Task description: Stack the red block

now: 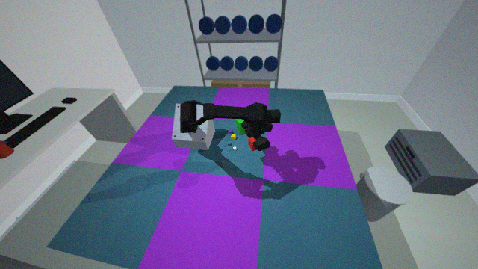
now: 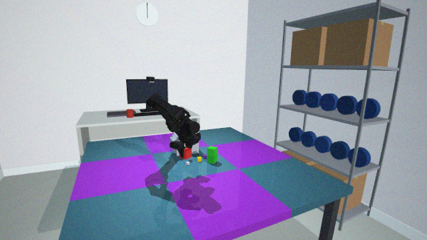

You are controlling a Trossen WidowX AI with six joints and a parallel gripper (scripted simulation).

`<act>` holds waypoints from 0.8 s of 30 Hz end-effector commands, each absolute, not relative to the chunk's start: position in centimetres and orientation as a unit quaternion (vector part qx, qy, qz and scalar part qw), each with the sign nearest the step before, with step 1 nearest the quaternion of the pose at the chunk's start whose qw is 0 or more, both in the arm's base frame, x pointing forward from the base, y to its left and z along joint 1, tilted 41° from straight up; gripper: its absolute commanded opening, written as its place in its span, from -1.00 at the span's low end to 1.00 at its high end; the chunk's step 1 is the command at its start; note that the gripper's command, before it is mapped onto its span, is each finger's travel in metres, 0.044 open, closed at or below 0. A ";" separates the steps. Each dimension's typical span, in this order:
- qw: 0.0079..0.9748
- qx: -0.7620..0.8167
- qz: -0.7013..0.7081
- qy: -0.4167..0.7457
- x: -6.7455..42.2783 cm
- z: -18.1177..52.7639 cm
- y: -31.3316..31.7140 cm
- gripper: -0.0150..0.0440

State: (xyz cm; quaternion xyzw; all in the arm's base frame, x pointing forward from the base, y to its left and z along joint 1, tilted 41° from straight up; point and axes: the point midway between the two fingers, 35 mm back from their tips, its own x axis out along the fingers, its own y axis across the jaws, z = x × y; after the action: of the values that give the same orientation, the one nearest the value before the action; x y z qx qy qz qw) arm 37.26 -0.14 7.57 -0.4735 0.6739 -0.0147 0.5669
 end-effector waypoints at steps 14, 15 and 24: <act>0.573 -0.466 -0.001 0.674 35.6 5.8 4.3 -0.49; 0.573 -0.465 0.001 0.675 35.3 5.3 4.9 -0.49; 0.575 -0.463 0.005 0.675 32.0 1.2 9.6 -0.49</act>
State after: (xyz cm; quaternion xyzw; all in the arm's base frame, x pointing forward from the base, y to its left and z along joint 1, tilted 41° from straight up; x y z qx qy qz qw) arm 33.06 8.26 2.38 -0.4649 0.6743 0.0034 0.5737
